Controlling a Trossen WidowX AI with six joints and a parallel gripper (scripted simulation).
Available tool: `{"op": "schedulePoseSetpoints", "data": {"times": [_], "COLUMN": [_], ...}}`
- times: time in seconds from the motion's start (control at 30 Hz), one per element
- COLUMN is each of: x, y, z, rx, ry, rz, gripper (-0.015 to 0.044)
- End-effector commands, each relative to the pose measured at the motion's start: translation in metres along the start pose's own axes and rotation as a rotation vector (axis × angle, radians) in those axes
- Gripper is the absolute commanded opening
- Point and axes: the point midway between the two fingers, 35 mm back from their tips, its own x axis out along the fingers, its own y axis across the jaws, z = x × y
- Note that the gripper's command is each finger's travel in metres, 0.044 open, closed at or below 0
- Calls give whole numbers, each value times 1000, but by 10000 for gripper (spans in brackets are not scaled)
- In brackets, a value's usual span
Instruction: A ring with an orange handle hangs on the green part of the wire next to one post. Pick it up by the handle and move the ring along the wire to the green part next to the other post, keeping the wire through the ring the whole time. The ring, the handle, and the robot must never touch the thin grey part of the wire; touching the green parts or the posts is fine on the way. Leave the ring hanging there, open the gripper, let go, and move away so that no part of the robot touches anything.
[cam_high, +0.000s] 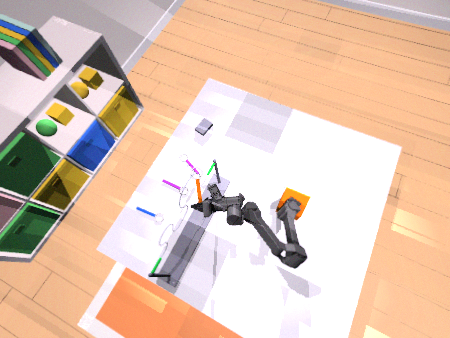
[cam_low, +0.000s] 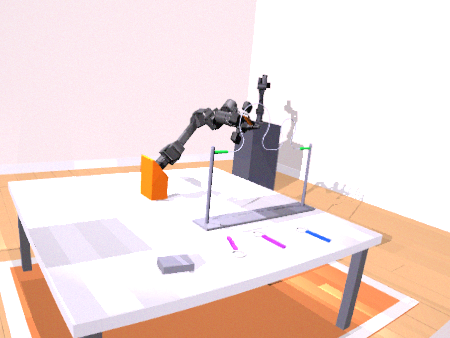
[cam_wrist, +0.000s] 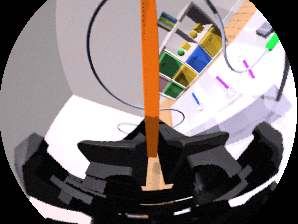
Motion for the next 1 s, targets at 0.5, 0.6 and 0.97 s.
{"op": "schedulePoseSetpoints", "data": {"times": [0.5, 0.6, 0.97], "x": [1, 1, 0], "y": [9, 10, 16], "z": [3, 4, 5], "rx": [221, 254, 374], "ry": [-35, -39, -54], "rz": [116, 134, 199], "gripper": [-150, -150, -150]}}
